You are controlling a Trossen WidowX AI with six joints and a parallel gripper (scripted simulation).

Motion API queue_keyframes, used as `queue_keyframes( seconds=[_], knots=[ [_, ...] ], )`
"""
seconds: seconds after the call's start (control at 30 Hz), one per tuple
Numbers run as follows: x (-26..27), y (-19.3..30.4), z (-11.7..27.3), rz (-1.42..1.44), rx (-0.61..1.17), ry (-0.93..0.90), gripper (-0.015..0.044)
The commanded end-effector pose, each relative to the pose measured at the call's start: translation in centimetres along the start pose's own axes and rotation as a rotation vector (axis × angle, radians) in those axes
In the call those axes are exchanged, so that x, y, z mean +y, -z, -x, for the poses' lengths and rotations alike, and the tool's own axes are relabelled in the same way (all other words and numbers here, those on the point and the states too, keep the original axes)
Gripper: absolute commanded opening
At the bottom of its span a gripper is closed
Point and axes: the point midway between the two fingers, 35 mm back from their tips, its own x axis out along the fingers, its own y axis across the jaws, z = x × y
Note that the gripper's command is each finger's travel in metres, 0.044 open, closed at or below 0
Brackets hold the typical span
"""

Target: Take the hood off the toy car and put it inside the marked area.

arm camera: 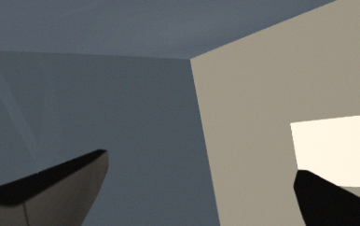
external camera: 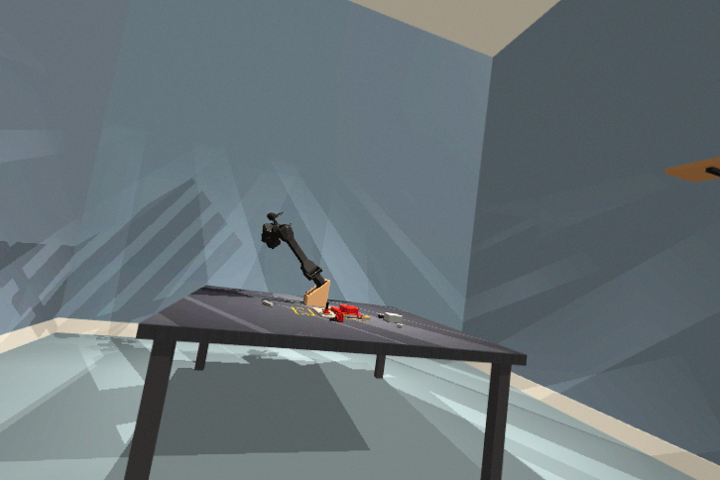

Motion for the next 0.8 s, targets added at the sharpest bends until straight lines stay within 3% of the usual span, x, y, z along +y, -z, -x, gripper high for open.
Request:
queue_keyframes(
  seconds=[0.0,0.3,0.77],
  knots=[
    [0.0,-0.1,0.1,-0.002,-0.006,0.000,0.0440],
    [-0.2,-5.2,7.6,-0.092,-0.303,-0.027,0.0440],
    [-1.3,-9.1,23.2,-0.264,-0.823,-0.158,0.0440]
  ],
)
